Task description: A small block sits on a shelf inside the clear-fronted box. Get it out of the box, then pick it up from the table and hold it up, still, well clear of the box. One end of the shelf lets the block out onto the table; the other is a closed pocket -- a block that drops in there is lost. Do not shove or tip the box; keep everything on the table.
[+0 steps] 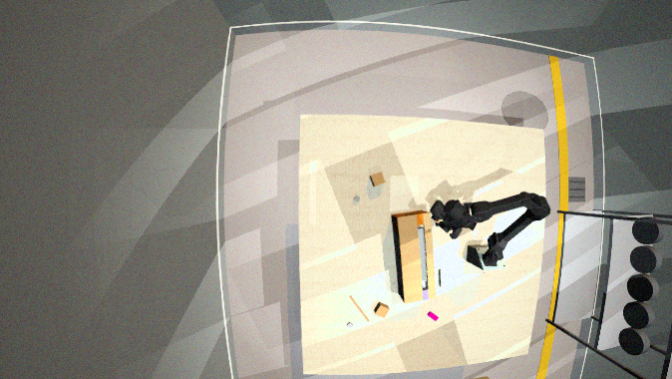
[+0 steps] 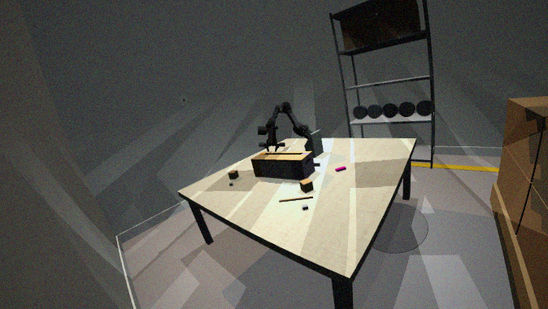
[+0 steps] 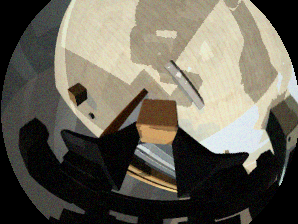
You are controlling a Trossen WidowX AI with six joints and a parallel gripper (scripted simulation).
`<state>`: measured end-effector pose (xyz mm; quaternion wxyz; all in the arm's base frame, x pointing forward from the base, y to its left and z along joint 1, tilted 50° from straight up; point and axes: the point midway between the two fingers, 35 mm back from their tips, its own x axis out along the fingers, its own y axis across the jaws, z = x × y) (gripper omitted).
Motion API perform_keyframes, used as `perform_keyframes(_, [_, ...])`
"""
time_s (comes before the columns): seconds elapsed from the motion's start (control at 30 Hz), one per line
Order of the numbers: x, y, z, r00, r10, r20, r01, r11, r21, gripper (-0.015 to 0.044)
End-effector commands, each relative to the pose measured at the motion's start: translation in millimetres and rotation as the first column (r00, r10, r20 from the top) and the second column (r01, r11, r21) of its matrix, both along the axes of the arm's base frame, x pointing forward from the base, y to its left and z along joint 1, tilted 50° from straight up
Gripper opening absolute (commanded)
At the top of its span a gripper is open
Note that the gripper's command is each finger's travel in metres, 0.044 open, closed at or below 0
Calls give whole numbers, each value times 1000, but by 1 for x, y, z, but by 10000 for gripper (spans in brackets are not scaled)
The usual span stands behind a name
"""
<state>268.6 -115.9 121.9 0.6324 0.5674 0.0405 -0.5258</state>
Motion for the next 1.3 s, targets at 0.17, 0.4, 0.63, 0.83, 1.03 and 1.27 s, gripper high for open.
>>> perform_keyframes(0.17, [-3, 10, -4, 937, 211, -278, -257, 956, -141, 0])
perform_keyframes(0.4, [-6, 18, -6, 812, 322, -487, -458, 869, -188, 0])
perform_keyframes(0.63, [-9, 25, -8, 630, 380, -677, -644, 743, -182, 0])
perform_keyframes(0.83, [-11, 31, -9, 442, 383, -811, -779, 613, -135, 0])
perform_keyframes(1.03, [-14, 36, -10, 235, 341, -910, -881, 471, -51, 0])
perform_keyframes(1.27, [-17, 43, -10, -10, 239, -971, -949, 304, 85, 0])
